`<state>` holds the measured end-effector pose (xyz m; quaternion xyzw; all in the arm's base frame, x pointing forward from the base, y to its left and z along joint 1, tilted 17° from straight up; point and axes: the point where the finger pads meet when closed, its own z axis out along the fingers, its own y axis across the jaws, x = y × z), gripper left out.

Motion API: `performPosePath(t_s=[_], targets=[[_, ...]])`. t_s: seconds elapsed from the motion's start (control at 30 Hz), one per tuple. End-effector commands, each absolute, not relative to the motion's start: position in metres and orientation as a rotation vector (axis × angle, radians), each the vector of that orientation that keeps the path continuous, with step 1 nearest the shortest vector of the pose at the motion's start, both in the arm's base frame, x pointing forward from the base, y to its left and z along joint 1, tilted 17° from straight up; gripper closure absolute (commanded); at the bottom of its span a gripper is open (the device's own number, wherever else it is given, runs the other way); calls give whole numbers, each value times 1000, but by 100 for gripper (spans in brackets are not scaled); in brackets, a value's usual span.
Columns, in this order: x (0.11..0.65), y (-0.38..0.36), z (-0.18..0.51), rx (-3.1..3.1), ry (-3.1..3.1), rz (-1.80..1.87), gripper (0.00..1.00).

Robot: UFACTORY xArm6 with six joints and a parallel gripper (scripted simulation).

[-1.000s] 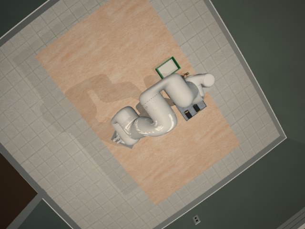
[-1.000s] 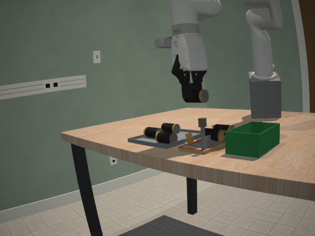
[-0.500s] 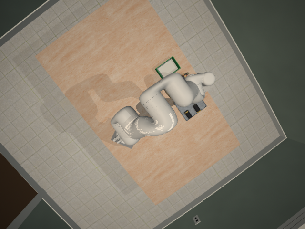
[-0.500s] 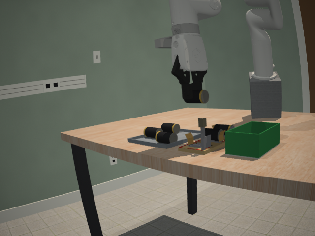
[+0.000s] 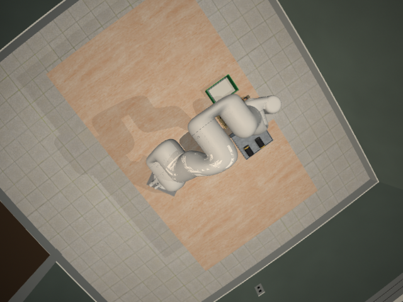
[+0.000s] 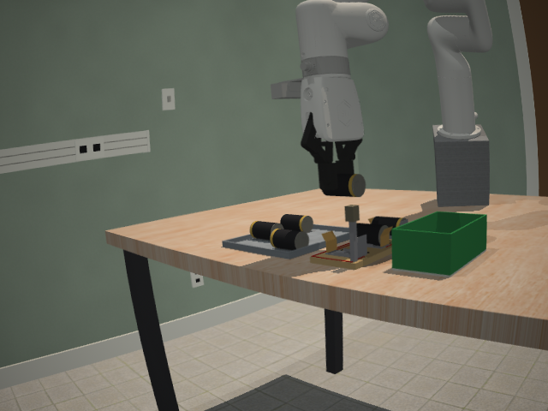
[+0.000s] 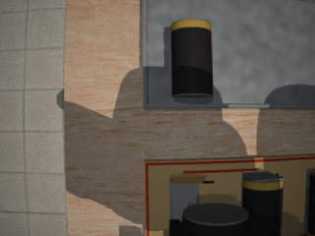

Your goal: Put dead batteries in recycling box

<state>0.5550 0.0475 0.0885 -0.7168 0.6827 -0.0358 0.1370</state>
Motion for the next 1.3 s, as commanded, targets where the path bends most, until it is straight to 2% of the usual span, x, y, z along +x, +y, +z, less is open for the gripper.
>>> performPosePath(t_s=[0.0, 1.0, 1.27], targets=[[560, 48, 86, -2070, 1971, -112, 72], [561, 49, 86, -2070, 1971, -112, 72], [568, 52, 61, -2070, 1971, -112, 72]])
